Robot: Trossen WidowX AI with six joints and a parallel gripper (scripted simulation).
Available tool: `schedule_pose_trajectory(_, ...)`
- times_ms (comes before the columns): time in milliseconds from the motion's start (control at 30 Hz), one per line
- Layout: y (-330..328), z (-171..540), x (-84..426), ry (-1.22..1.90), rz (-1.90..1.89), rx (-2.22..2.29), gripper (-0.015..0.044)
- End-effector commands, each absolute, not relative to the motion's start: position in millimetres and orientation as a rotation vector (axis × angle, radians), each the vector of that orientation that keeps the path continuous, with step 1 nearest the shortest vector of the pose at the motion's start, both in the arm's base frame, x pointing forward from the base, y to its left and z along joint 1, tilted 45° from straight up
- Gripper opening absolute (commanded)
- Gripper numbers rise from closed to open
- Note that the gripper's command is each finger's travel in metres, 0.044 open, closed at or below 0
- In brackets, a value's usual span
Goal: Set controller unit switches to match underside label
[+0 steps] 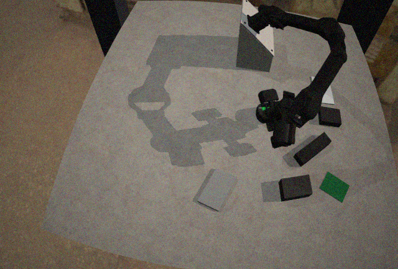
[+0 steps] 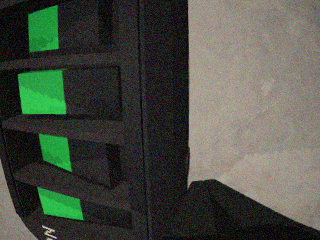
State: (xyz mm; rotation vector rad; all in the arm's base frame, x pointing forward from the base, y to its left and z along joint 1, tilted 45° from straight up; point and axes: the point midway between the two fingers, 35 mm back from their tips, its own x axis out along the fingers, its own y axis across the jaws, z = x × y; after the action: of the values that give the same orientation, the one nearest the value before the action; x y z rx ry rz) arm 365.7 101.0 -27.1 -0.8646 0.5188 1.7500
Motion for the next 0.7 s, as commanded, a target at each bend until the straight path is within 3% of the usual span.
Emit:
schedule_pose_trajectory(0, 78.5, 6.1, 378.8, 0.499, 1.724, -0.893, 0.0)
schedule_pose_trajectory(667, 73.5, -1.8, 369.9, 0.55, 1.704, -0.817, 0.0)
